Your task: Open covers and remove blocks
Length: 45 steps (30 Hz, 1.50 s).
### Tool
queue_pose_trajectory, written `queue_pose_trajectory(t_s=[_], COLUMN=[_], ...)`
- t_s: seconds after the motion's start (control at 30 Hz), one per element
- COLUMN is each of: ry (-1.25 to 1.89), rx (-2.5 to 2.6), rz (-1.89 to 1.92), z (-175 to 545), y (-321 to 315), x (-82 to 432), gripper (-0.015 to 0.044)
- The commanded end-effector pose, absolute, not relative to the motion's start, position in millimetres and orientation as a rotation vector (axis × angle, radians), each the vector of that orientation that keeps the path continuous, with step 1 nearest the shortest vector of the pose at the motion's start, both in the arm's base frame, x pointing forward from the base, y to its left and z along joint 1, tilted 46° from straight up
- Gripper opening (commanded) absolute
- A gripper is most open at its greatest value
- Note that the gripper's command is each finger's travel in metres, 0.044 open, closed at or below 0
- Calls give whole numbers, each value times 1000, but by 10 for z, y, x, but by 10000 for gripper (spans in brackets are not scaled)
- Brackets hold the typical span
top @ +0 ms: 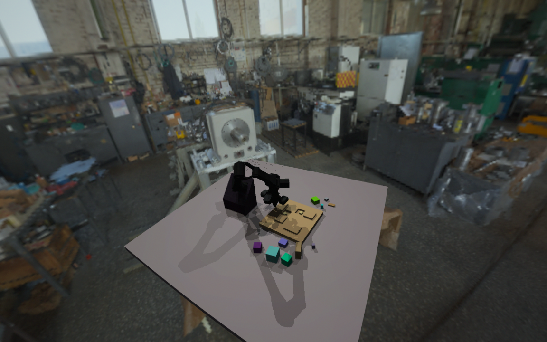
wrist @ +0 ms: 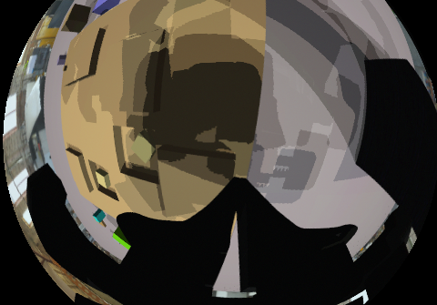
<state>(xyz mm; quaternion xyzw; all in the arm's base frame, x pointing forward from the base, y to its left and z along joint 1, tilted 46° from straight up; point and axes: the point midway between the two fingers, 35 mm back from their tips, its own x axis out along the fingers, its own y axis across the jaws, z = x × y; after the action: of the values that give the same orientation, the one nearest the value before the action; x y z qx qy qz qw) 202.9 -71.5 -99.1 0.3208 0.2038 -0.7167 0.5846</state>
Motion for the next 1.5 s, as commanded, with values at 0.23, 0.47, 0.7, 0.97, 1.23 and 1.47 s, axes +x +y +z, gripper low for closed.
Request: queue_pose_trajectory(t_s=[0.23,0.47,0.7,0.97,1.23,1.47], ry=[479,479,479,478,478,477], rx=[732,732,732,732,732,732], rz=[-1674,-1674,-1674,-1674,-1673,-1673], z=[-1036,-1014,-988,-980,-969,-961], y=[-779,-815,-857,-874,-901,-919], x=[2005,2079,2157,2212,2314,2381], gripper=[0,0,0,0,0,0])
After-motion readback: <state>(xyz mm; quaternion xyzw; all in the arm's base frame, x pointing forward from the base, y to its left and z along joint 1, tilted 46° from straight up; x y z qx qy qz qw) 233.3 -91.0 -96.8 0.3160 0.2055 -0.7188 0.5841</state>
